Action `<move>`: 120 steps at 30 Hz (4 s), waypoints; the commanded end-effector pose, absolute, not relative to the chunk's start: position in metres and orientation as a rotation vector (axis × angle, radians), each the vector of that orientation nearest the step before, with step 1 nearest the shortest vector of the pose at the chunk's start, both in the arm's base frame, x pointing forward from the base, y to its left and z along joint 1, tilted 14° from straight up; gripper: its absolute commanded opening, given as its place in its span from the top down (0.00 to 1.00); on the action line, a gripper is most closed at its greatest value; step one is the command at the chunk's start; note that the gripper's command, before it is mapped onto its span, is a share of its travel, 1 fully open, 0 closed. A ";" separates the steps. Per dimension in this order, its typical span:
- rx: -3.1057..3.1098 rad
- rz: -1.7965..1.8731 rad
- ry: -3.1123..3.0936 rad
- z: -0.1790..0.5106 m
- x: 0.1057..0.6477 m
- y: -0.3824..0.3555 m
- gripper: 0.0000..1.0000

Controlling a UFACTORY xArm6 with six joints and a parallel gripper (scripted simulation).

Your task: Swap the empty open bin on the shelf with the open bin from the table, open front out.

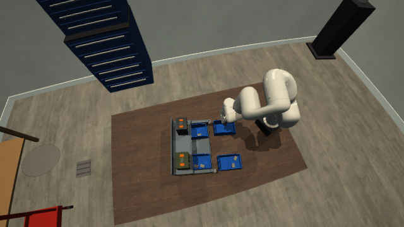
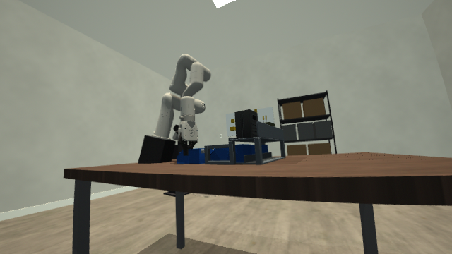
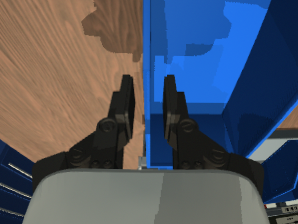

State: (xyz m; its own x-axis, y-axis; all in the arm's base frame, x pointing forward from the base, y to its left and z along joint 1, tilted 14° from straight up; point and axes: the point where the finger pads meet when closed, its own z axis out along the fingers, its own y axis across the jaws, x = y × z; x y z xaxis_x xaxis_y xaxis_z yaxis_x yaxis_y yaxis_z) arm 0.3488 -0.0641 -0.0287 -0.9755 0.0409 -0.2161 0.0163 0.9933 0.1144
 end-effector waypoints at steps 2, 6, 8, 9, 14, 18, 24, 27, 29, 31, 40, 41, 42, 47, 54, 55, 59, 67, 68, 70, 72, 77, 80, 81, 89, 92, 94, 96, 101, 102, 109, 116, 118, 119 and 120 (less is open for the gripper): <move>0.042 0.164 2.915 -0.028 0.350 -0.064 0.74; 0.042 0.164 2.915 -0.028 0.350 -0.064 0.74; 0.042 0.164 2.915 -0.028 0.350 -0.064 0.74; 0.042 0.164 2.915 -0.028 0.350 -0.064 0.74; 0.042 0.164 2.915 -0.028 0.350 -0.064 0.74; 0.042 0.164 2.915 -0.028 0.350 -0.064 0.74; 0.042 0.164 2.915 -0.027 0.349 -0.064 0.74; 0.042 0.164 2.915 -0.026 0.349 -0.065 0.74; 0.042 0.164 2.915 -0.025 0.349 -0.065 0.74; 0.042 0.164 2.915 -0.025 0.349 -0.065 0.74; 0.042 0.164 2.915 -0.019 0.348 -0.065 0.74; 0.042 0.164 2.915 -0.018 0.347 -0.065 0.74; 0.042 0.164 2.915 -0.018 0.347 -0.065 0.74; 0.042 0.164 2.915 -0.013 0.346 -0.066 0.74; 0.042 0.164 2.915 -0.007 0.345 -0.067 0.74; 0.042 0.164 2.915 -0.006 0.345 -0.067 0.74; 0.042 0.164 2.915 0.000 0.343 -0.067 0.74; 0.042 0.164 2.915 0.008 0.341 -0.068 0.74; 0.042 0.164 2.915 0.009 0.341 -0.068 0.74; 0.042 0.164 2.915 0.012 0.340 -0.069 0.74; 0.042 0.164 2.915 0.016 0.340 -0.069 0.74; 0.042 0.164 2.915 0.024 0.338 -0.070 0.74; 0.042 0.164 2.915 0.029 0.337 -0.071 0.74; 0.042 0.164 2.915 0.030 0.336 -0.071 0.74; 0.042 0.164 2.915 0.041 0.334 -0.072 0.74; 0.042 0.164 2.915 0.046 0.333 -0.072 0.74; 0.042 0.164 2.915 0.049 0.332 -0.073 0.74; 0.042 0.164 2.915 0.053 0.331 -0.073 0.74; 0.042 0.164 2.915 0.057 0.330 -0.074 0.74; 0.042 0.164 2.915 0.059 0.330 -0.074 0.74; 0.042 0.164 2.915 0.066 0.328 -0.075 0.74; 0.042 0.164 2.915 0.068 0.328 -0.075 0.74; 0.042 0.164 2.915 0.069 0.328 -0.075 0.74; 0.042 0.164 2.915 0.069 0.328 -0.075 0.74; 0.042 0.164 2.915 0.069 0.328 -0.075 0.74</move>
State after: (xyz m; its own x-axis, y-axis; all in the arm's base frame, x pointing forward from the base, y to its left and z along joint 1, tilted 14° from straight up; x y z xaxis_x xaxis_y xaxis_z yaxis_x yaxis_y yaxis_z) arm 0.3267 -0.0746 0.0672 -0.9757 0.0410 -0.2154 0.0164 0.9933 0.1148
